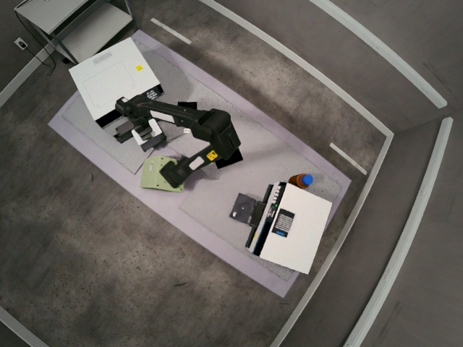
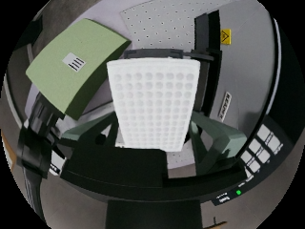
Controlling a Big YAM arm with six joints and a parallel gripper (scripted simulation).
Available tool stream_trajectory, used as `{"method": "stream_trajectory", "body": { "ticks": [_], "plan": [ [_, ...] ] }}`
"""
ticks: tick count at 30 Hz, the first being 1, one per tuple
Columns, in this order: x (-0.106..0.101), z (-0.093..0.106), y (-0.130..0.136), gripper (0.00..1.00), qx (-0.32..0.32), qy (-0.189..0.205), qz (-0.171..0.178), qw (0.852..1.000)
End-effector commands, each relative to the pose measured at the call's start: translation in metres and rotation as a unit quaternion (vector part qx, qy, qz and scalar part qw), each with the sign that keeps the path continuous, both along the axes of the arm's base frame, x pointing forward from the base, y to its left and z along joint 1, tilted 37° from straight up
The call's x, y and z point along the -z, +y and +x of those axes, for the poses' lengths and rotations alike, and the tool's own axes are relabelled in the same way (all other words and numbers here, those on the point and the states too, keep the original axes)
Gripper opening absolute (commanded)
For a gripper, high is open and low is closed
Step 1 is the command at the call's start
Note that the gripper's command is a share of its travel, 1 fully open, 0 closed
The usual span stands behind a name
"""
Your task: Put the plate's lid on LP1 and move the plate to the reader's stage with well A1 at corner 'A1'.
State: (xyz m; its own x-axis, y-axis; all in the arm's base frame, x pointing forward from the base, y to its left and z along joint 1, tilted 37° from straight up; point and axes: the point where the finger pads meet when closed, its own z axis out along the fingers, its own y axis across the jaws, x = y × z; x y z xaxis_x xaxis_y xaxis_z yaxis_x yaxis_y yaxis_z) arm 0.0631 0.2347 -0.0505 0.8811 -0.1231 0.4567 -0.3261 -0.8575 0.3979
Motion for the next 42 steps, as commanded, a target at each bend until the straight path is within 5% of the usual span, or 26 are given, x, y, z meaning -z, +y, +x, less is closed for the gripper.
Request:
{"method": "stream_trajectory", "body": {
  "ticks": [1, 10, 42],
  "plan": [
    [0.003, -0.001, 0.001, 0.86, -0.001, -0.004, -0.004, 1.0],
    [0.004, 0.005, 0.01, 0.86, -0.003, 0.003, 0.014, 1.0],
    [0.026, 0.012, -0.012, 0.86, -0.001, 0.003, -0.002, 1.0]
  ]
}}
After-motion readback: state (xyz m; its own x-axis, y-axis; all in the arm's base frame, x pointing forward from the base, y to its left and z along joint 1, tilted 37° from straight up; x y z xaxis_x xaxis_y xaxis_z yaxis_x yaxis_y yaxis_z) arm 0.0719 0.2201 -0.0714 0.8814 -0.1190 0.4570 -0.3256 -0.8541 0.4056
